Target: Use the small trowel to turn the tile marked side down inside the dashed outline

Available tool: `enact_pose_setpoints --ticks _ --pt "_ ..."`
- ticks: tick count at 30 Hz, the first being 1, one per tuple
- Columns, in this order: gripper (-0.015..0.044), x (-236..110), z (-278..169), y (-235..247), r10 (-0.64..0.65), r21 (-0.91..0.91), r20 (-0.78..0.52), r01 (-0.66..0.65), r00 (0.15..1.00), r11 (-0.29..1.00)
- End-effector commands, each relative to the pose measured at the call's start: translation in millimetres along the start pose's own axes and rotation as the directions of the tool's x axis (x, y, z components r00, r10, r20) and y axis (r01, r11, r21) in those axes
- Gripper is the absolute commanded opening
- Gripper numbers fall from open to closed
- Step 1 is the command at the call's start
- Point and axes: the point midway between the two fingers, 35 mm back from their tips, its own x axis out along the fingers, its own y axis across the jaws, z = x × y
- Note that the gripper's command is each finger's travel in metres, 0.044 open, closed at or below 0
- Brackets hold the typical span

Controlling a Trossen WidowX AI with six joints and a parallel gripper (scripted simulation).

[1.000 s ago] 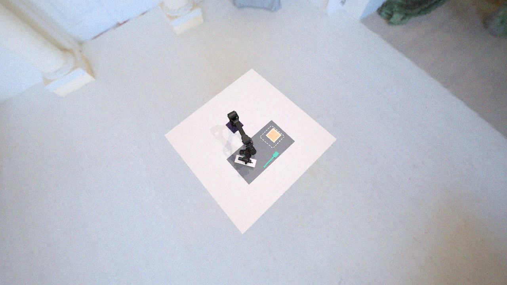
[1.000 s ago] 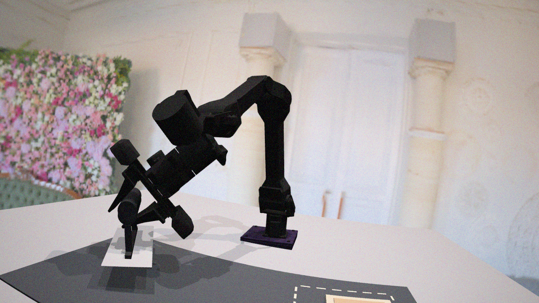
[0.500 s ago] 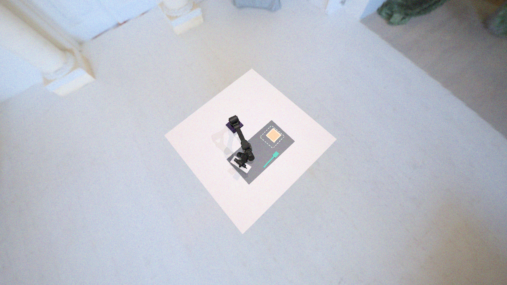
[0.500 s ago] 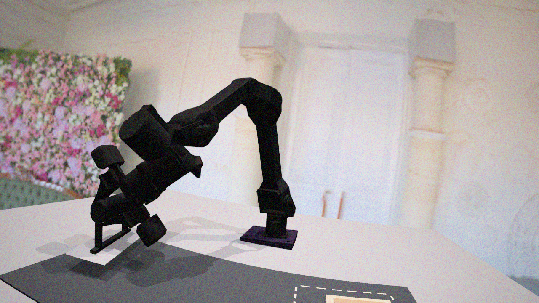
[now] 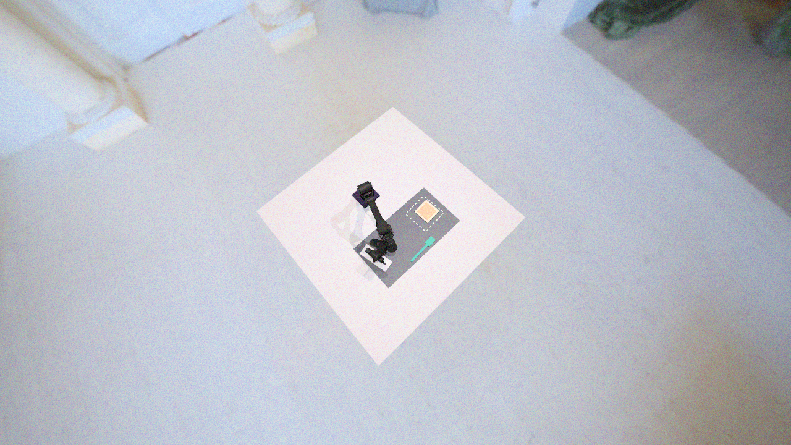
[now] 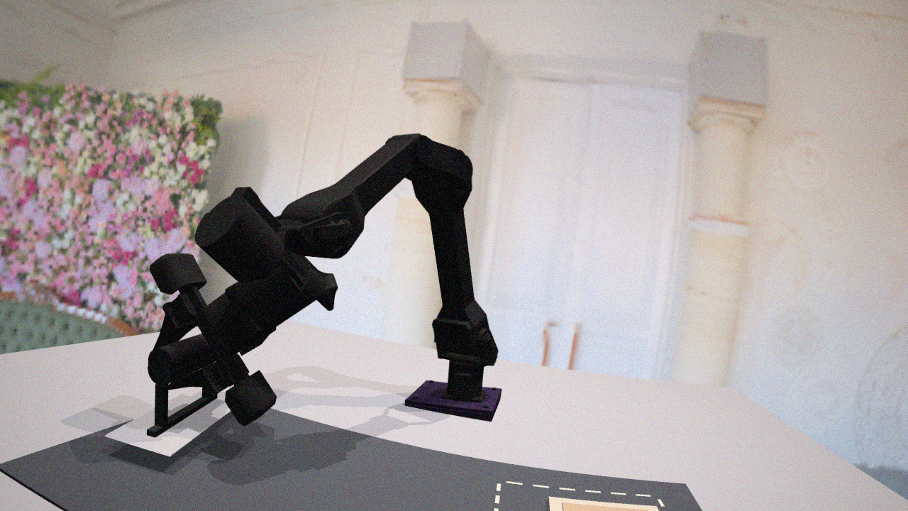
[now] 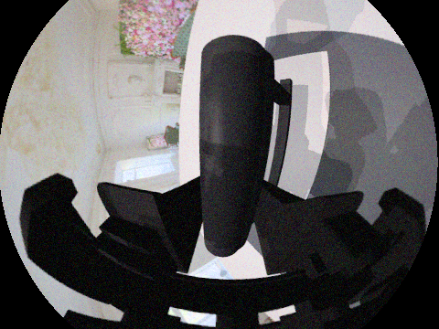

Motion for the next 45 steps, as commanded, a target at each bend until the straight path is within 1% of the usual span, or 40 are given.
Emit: enact_pose_setpoints --ticks 1,13,24,25,34,36,42,45 --pt "0.0 3 -1 -2 0.007 0.012 0.001 -0.007 1.0 1.0" --pt "0.0 14 -1 -14 0.004 0.014 0.002 -0.004 1.0 1.0" --pt "0.0289 14 -1 -14 0.004 0.014 0.002 -0.004 1.0 1.0" --pt "0.03 14 -1 -14 0.004 0.014 0.002 -0.004 1.0 1.0" --pt "0.03 13 -1 -14 0.003 0.014 0.002 -0.003 1.0 1.0" --pt "0.03 5 -2 -14 0.002 0.014 0.002 -0.002 1.0 1.0" --pt "0.03 -36 -2 -15 -0.002 0.011 0.001 0.002 1.0 1.0" --pt "0.03 -46 -2 -15 -0.002 0.01 0.001 0.002 1.0 1.0"
